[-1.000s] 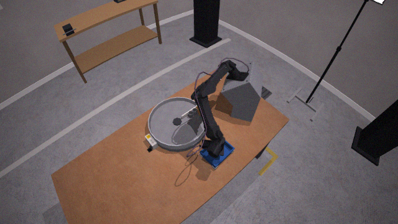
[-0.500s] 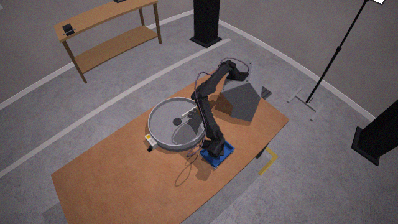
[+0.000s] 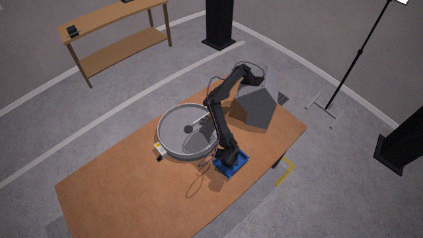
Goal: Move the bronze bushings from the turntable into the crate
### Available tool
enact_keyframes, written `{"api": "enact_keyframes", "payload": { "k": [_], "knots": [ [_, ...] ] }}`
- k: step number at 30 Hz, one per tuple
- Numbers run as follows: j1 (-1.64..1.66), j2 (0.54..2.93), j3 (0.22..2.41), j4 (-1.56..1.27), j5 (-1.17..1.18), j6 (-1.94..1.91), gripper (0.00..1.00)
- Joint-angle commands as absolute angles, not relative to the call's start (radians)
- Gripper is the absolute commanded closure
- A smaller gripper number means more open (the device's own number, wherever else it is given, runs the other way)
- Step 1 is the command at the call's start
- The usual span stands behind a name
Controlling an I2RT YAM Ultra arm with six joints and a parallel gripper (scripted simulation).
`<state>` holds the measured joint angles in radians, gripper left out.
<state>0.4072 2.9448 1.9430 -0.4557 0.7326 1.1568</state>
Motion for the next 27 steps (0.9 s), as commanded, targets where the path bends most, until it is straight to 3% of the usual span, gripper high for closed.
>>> {"api": "enact_keyframes", "payload": {
  "k": [1,27],
  "knots": [
    [0.446,2.938,1.969,-0.457,0.741,1.155,1.0],
    [0.443,2.936,1.976,-0.464,0.74,1.146,1.0]
  ]
}}
